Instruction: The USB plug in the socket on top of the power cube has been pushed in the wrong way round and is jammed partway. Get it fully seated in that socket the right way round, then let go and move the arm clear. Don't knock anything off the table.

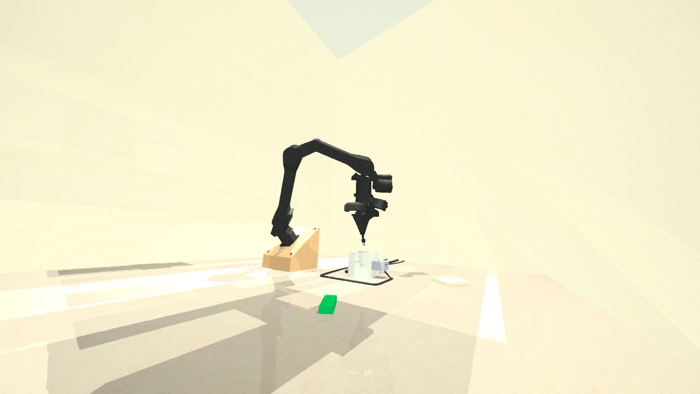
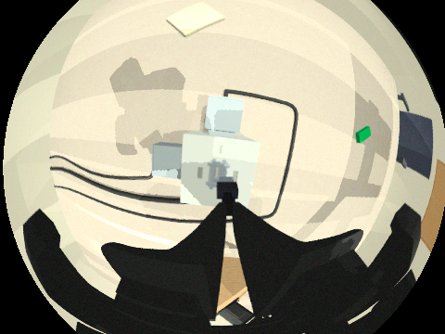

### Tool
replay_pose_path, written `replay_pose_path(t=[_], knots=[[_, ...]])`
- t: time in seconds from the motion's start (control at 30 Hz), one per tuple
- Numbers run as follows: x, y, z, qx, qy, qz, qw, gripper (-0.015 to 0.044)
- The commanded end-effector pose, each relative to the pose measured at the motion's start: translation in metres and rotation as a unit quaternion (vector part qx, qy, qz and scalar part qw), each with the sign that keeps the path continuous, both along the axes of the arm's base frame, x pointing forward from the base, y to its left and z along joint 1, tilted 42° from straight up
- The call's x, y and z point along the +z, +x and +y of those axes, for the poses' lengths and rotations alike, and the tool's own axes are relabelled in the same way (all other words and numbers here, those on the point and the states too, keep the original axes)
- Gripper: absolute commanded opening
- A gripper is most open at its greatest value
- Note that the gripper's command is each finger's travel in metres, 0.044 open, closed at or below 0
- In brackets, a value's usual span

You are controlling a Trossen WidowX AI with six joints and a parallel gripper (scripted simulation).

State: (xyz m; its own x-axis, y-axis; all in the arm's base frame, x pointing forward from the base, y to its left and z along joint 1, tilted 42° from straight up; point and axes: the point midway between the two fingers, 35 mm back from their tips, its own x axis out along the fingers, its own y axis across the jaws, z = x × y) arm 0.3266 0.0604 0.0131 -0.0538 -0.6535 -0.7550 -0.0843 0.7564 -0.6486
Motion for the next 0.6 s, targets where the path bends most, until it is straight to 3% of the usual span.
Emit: replay_pose_path(t=[0.0, 0.57], knots=[[-0.0001, -0.0003, 0.0, -0.034, -0.003, -0.029, 0.999, 0.0], [-0.0001, -0.0003, -0.0001, -0.2, -0.015, -0.172, 0.965, 0.0]])
